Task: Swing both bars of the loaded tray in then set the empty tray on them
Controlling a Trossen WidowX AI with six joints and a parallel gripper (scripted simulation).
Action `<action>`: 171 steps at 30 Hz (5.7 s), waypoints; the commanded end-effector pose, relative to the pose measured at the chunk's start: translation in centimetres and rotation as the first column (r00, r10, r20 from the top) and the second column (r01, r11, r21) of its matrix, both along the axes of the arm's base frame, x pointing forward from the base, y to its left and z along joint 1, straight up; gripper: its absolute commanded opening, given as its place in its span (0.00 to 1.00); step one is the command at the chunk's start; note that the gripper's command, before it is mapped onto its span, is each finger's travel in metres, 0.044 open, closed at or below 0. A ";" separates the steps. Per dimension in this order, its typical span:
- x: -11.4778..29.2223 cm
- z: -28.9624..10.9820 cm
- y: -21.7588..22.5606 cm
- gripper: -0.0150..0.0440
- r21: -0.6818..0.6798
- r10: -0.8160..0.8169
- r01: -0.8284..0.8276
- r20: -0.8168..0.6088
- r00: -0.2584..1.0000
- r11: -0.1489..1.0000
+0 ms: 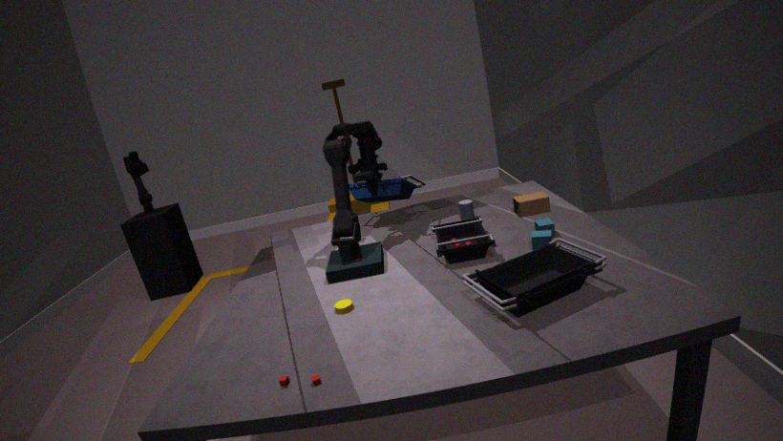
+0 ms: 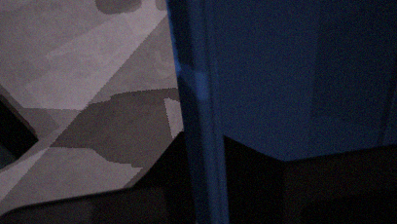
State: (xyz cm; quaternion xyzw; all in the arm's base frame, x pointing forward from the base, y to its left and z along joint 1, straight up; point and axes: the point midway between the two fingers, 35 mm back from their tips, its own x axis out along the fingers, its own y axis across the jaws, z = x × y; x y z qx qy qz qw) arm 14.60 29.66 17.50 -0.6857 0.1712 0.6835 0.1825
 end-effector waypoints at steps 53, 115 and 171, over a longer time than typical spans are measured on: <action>8.2 1.3 -5.7 0.25 0.017 -0.300 0.300 0.009 0.954 0.954; 18.4 1.3 -27.3 0.25 0.017 -0.865 0.865 0.008 0.502 0.502; 18.3 1.3 -33.4 0.25 0.017 -0.942 0.942 0.008 0.334 0.335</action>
